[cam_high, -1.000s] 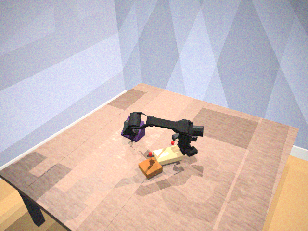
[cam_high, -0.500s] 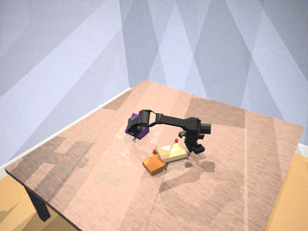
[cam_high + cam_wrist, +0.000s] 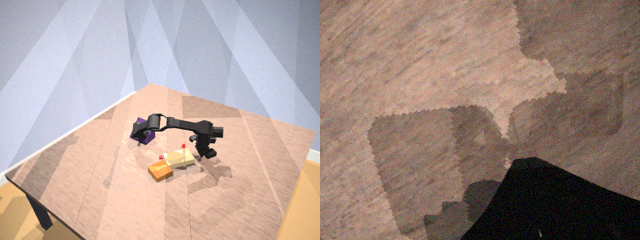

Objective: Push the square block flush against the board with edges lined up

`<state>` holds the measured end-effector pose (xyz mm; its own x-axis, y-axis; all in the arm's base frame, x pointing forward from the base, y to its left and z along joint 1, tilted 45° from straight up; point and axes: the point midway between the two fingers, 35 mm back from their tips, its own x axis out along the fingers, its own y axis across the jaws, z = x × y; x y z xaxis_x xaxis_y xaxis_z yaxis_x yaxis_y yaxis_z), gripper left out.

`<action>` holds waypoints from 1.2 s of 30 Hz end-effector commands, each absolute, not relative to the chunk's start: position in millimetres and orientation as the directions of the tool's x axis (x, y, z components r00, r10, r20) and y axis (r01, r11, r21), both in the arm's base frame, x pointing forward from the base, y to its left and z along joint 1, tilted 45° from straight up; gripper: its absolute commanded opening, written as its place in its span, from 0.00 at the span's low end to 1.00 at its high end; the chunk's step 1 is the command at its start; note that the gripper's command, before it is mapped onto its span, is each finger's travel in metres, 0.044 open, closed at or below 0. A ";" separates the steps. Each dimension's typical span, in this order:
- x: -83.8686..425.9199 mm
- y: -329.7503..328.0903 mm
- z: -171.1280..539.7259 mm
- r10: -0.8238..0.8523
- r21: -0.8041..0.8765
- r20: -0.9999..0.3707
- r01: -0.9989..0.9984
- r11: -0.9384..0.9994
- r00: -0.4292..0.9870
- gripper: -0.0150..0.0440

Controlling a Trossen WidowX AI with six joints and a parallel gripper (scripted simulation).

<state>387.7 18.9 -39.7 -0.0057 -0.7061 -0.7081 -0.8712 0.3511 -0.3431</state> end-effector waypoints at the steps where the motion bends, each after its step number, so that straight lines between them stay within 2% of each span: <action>1: 387.9 20.5 -38.2 -0.706 -0.343 -0.708 -0.871 0.351 -0.006 0.25; 6: 388.1 56.5 -2.2 -0.702 -0.342 -0.712 -0.870 0.355 -0.007 0.25; 13: 383.1 57.4 3.0 -0.702 -0.373 -0.712 -0.843 0.387 -0.007 0.25; 25: 341.3 49.4 27.9 -0.702 -0.580 -0.712 -0.556 0.595 -0.009 0.25; 36: 299.1 38.3 44.7 -0.703 -0.686 -0.711 -0.209 0.698 -0.011 0.25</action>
